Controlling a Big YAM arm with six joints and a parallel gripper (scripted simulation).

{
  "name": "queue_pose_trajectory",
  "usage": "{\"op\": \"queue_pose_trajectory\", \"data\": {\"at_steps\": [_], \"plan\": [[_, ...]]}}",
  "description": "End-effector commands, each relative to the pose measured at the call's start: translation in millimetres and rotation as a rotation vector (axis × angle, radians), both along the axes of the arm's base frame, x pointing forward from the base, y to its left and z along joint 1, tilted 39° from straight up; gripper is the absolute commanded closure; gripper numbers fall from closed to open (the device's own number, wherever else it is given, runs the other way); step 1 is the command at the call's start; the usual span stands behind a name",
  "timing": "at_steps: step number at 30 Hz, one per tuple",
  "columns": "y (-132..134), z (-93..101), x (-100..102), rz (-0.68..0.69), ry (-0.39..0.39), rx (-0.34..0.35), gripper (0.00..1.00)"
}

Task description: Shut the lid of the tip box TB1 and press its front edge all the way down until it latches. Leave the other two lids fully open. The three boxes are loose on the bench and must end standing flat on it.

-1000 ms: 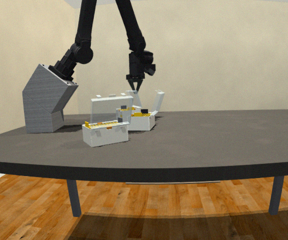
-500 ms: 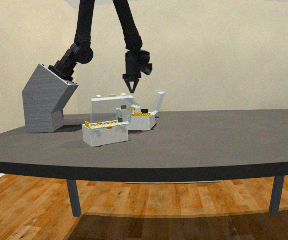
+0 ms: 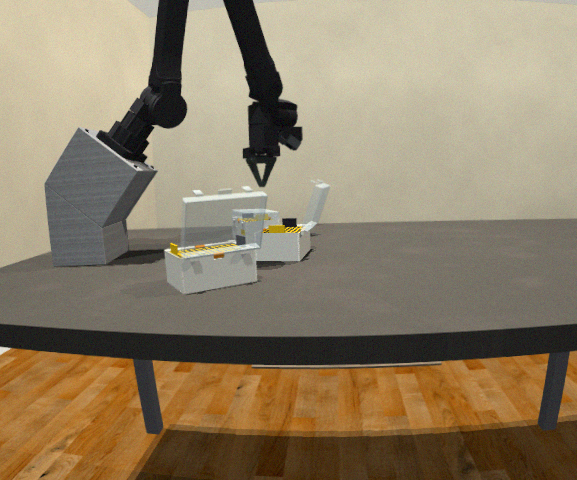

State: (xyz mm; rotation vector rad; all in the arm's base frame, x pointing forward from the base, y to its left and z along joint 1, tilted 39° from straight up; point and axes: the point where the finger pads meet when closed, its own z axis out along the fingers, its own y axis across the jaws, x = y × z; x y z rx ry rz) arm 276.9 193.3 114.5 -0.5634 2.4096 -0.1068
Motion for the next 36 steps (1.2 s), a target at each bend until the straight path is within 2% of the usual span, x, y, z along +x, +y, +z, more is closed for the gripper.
{"op": "queue_pose_trajectory", "data": {"at_steps": [1, 9, 10, 14, 17, 20, 23, 36], "plan": [[5, 10.0, 5, -0.006, -0.019, 0.023, 1.00], [5, 10.0, 5, -0.006, -0.019, 0.023, 1.00], [4, 10.1, -3, -0.004, -0.016, 0.024, 1.00], [11, 30.9, -1, -0.004, -0.036, 0.047, 1.00], [10, 36.0, -5, -0.004, -0.036, 0.048, 1.00], [7, 31.5, -9, -0.004, -0.028, 0.038, 1.00], [10, 42.8, -10, -0.004, -0.037, 0.049, 1.00], [7, 59.7, -25, -0.004, -0.035, 0.050, 1.00]]}}
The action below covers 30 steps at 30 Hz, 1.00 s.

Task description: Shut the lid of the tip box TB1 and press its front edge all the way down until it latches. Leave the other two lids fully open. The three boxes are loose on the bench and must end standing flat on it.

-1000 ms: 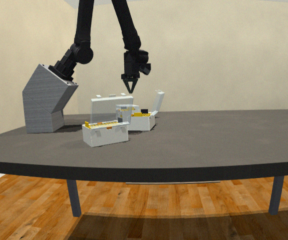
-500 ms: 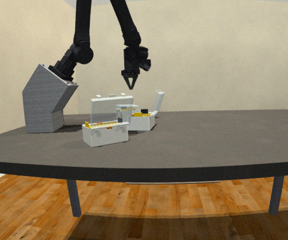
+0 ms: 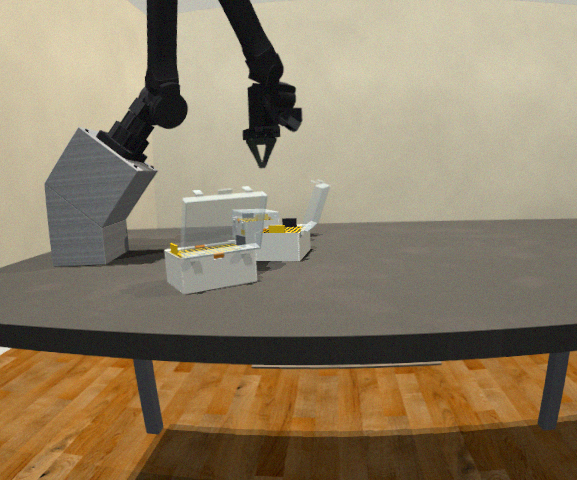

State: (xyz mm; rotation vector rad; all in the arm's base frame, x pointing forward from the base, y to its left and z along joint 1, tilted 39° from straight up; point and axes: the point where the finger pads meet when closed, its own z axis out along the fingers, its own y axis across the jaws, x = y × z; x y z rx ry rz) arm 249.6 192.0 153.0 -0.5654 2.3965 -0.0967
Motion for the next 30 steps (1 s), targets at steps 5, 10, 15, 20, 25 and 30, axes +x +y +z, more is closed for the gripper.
{"op": "queue_pose_trajectory", "data": {"at_steps": [5, 10, 15, 20, 25, 30], "plan": [[9, 30.3, -3, -0.010, -0.026, 0.045, 1.00], [3, 16.5, -3, -0.013, -0.009, 0.019, 1.00], [3, 16.5, -3, -0.013, -0.009, 0.019, 1.00], [3, 16.5, -3, -0.013, -0.009, 0.019, 1.00], [3, 16.5, -3, -0.013, -0.009, 0.019, 1.00], [3, 16.5, -3, -0.013, -0.009, 0.019, 1.00]]}}
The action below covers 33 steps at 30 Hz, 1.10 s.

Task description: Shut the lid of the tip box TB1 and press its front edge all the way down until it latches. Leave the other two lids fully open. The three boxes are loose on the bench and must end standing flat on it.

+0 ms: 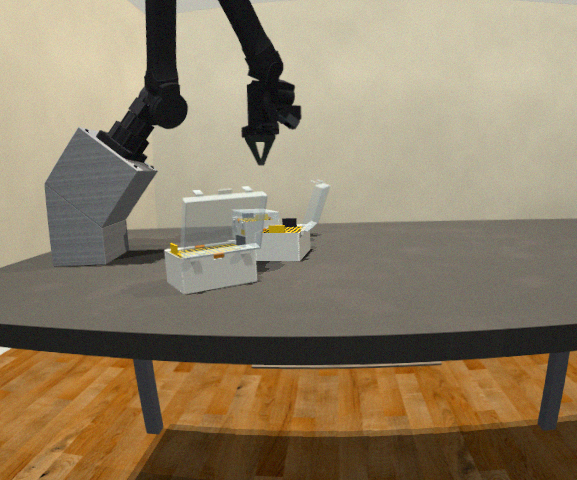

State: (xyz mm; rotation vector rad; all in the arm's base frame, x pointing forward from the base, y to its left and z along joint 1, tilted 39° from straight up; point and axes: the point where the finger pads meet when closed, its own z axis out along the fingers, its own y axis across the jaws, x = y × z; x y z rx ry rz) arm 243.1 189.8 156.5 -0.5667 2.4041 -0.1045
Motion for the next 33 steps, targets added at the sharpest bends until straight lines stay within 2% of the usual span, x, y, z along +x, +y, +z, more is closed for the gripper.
{"op": "queue_pose_trajectory", "data": {"at_steps": [1, 10, 11, 13, 33], "plan": [[5, 13.0, 4, -0.010, -0.016, 0.026, 1.00], [5, 13.0, 4, -0.010, -0.016, 0.026, 1.00], [-1, -0.4, 1, -0.023, -0.003, 0.015, 1.00], [-3, -8.2, 4, -0.031, 0.001, 0.013, 1.00], [-13, -55.5, 7, -0.013, 0.001, 0.000, 1.00]]}}
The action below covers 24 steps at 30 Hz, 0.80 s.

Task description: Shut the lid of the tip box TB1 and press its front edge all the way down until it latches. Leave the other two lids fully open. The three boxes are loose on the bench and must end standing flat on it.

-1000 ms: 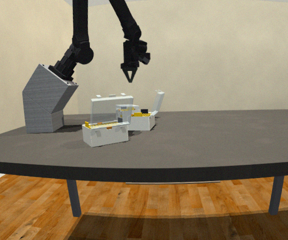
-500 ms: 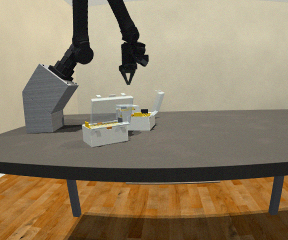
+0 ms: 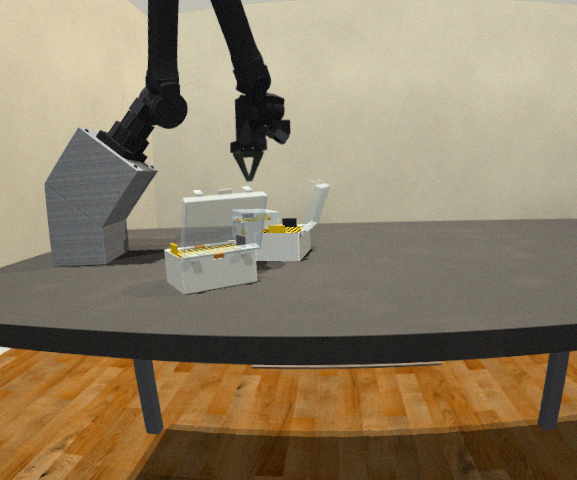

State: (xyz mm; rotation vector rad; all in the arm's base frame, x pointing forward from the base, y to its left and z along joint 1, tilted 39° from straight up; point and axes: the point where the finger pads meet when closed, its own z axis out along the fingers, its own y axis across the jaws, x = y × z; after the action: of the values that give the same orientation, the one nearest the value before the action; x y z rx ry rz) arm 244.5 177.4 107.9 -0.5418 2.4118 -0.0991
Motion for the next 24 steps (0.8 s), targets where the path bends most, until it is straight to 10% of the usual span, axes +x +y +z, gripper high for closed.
{"op": "queue_pose_trajectory", "data": {"at_steps": [1, 24], "plan": [[-1, -9.4, 5, 0.005, -0.002, -0.010, 1.00], [-2, -35.8, 9, 0.007, -0.015, 0.009, 1.00]]}}
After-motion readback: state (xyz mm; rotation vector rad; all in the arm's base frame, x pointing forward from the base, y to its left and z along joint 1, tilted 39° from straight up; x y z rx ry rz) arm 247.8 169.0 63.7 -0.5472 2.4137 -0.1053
